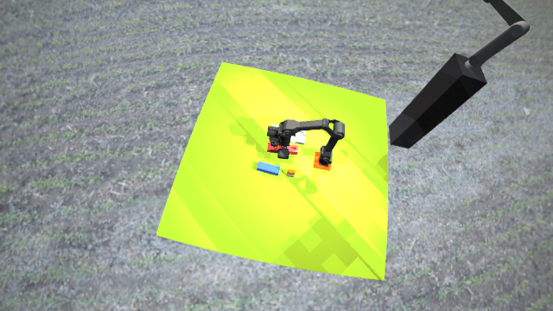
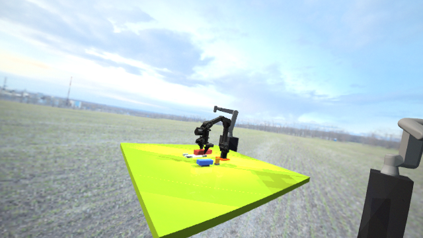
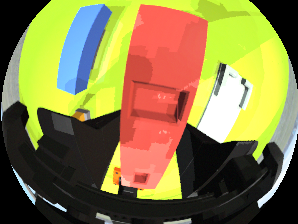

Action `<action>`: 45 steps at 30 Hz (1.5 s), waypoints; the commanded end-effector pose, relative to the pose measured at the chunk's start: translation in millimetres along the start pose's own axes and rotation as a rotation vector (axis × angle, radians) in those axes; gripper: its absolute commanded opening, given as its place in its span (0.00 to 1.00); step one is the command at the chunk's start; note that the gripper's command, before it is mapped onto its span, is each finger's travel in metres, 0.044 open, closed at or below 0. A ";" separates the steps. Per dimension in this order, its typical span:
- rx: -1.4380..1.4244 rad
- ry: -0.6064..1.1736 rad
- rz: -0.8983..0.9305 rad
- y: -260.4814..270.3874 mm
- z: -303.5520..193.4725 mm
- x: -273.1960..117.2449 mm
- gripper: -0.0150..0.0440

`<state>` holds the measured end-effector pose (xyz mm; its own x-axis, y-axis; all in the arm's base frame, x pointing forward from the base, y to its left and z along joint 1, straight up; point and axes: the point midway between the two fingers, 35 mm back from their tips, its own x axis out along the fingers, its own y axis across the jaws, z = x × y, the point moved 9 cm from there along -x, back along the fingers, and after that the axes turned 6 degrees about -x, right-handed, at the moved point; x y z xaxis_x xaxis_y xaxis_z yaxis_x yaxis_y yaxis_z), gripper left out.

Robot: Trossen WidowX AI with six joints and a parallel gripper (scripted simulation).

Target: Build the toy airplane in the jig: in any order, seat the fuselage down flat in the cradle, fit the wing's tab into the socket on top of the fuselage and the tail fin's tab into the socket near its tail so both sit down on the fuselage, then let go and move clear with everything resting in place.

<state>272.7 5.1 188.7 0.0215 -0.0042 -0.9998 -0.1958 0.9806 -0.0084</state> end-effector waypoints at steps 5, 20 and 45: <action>-0.015 -0.014 0.000 1.3 -0.6 -31.7 0.25; -0.030 -0.005 -0.001 3.7 -7.6 -67.7 0.25; 0.013 -0.005 -0.007 -59.4 -12.1 -37.5 0.25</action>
<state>271.9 -45.7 232.9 0.0326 -0.0118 -0.9994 -0.1835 0.9829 -0.0176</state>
